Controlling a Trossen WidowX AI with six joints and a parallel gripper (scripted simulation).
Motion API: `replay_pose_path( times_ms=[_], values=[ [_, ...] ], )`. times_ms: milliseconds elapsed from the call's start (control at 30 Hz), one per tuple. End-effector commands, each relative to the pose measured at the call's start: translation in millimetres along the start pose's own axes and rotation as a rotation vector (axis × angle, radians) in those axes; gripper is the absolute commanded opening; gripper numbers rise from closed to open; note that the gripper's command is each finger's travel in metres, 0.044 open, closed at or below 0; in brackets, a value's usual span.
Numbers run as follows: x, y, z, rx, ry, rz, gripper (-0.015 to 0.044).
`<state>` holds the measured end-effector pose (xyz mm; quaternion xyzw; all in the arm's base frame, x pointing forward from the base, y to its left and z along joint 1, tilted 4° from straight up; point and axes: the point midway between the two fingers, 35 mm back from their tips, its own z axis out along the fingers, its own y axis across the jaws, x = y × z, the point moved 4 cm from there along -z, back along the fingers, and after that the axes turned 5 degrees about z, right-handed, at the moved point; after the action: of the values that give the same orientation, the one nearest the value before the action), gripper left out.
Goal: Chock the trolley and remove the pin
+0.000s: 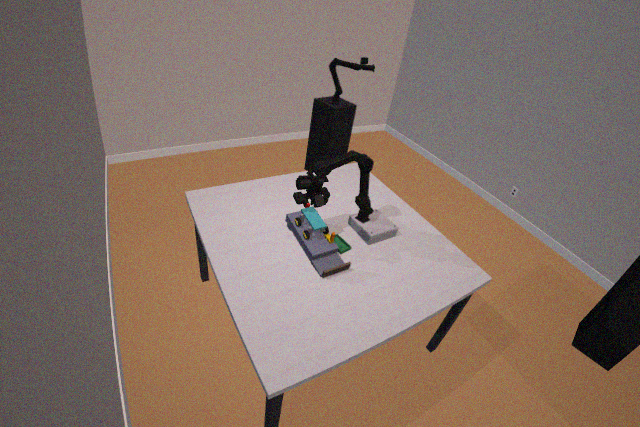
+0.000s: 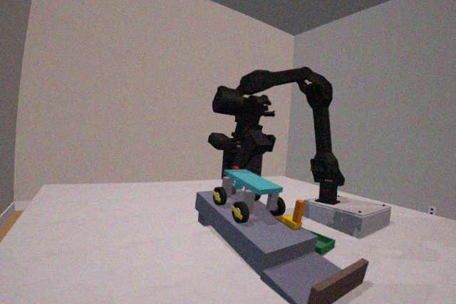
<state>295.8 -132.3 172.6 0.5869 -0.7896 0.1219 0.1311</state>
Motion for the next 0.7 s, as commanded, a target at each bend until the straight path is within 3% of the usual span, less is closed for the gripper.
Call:
replay_pose_path(
  times_ms=[0,633,667],
  values=[
    [0,1,7,-0.006,0.006,-0.007,0.019],
    [1,2,31,-0.006,0.007,-0.007,0.019],
    [1,1,27,-0.002,0.001,0.0,0.0164]
  ],
)
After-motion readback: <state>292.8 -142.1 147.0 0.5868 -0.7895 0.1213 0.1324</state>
